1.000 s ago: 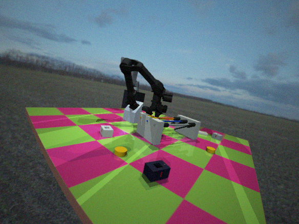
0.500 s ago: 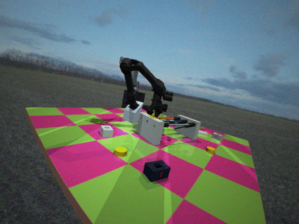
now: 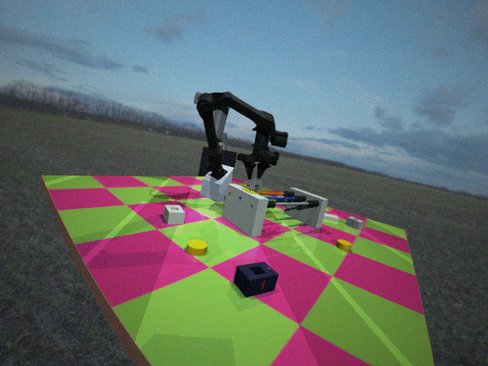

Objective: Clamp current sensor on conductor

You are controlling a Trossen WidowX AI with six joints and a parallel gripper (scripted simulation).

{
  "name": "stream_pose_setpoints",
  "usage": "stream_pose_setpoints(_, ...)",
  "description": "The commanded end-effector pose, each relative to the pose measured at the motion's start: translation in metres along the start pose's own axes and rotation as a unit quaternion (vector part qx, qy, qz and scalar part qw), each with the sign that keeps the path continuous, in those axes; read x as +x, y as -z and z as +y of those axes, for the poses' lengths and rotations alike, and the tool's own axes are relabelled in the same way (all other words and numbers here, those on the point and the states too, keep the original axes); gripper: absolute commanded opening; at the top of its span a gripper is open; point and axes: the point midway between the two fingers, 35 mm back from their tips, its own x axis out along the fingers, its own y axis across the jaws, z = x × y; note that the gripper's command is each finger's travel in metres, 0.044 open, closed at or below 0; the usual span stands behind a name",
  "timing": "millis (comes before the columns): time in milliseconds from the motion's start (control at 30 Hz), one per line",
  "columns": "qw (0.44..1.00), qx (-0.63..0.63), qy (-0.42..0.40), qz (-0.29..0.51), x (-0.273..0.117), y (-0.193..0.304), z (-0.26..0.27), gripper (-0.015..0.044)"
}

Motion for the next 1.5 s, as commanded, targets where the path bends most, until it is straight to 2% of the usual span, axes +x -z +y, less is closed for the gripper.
stream_pose_setpoints(0, 1.0, 0.003, 0.0, -0.001, -0.029, 0.003, -0.002, 0.0)
stream_pose_setpoints(100, 1.0, 0.003, 0.002, -0.002, -0.043, 0.006, -0.005, 0.0)
stream_pose_setpoints(300, 1.0, -0.011, 0.002, -0.002, -0.044, 0.004, -0.005, 0.0)
stream_pose_setpoints(767, 0.981, -0.195, -0.002, -0.002, -0.046, -0.028, -0.003, 0.0)
stream_pose_setpoints(1467, 0.885, -0.466, -0.001, -0.004, -0.043, -0.08, -0.009, 0.0)
